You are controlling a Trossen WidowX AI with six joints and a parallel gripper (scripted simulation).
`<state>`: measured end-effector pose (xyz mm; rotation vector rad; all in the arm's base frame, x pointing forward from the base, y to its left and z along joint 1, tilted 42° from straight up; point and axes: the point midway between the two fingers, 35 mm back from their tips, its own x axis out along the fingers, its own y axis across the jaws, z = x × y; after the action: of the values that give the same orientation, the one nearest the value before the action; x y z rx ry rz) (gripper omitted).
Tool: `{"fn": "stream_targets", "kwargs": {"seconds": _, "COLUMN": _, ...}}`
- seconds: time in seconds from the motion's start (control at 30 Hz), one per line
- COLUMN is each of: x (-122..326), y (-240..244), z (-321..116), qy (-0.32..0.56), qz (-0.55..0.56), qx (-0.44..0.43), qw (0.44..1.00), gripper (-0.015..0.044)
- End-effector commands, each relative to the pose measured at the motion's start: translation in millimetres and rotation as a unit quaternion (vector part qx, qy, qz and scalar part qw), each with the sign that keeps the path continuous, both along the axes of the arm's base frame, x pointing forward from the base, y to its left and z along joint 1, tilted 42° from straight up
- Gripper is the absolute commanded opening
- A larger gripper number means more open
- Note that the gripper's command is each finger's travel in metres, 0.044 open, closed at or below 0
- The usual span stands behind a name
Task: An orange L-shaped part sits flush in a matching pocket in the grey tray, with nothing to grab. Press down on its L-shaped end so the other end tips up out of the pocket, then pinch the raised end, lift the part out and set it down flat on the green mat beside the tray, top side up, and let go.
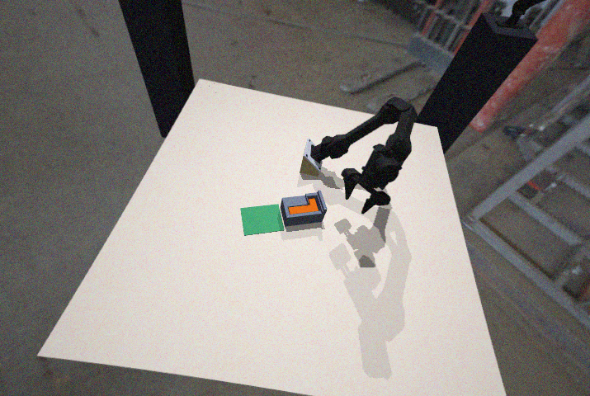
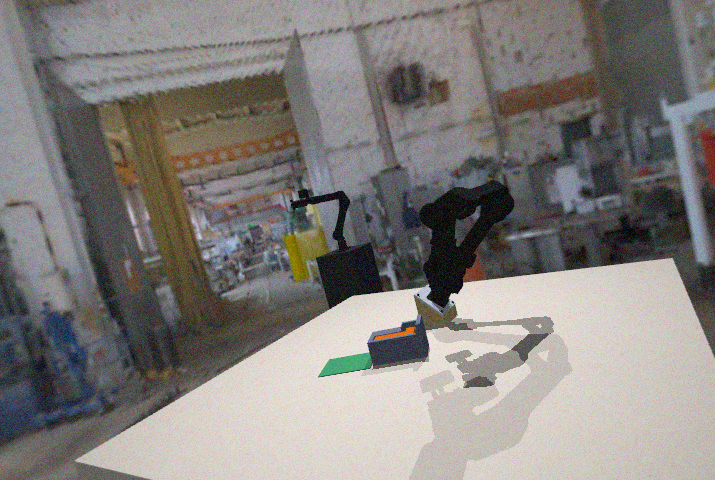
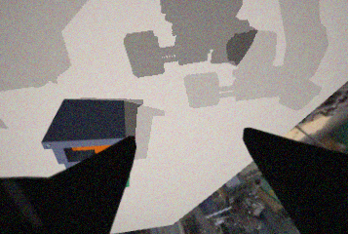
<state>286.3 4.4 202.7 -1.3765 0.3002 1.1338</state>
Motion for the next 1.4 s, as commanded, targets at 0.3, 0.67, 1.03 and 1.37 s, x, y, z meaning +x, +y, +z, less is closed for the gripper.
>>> {"fn": "stream_targets", "kwargs": {"seconds": 0.3, "x": -19.8, "y": -47.9, "z": -58.0, "qy": 0.361, "qz": -0.348, "qx": 0.203, "qw": 0.841, "gripper": 0.0180}}
{"fn": "stream_targets", "kwargs": {"seconds": 0.67, "x": -39.7, "y": -70.8, "z": -81.5, "qy": 0.538, "qz": -0.523, "qx": 0.279, "qw": 0.599, "gripper": 0.0180}}
{"fn": "stream_targets", "kwargs": {"seconds": 1.03, "x": -32.3, "y": -28.8, "z": -130.0, "qy": 0.538, "qz": -0.523, "qx": 0.280, "qw": 0.599, "gripper": 0.0180}}
{"fn": "stream_targets", "kwargs": {"seconds": 1.37, "x": -31.9, "y": -19.7, "z": -139.7, "qy": 0.538, "qz": -0.522, "qx": 0.280, "qw": 0.599, "gripper": 0.0180}}
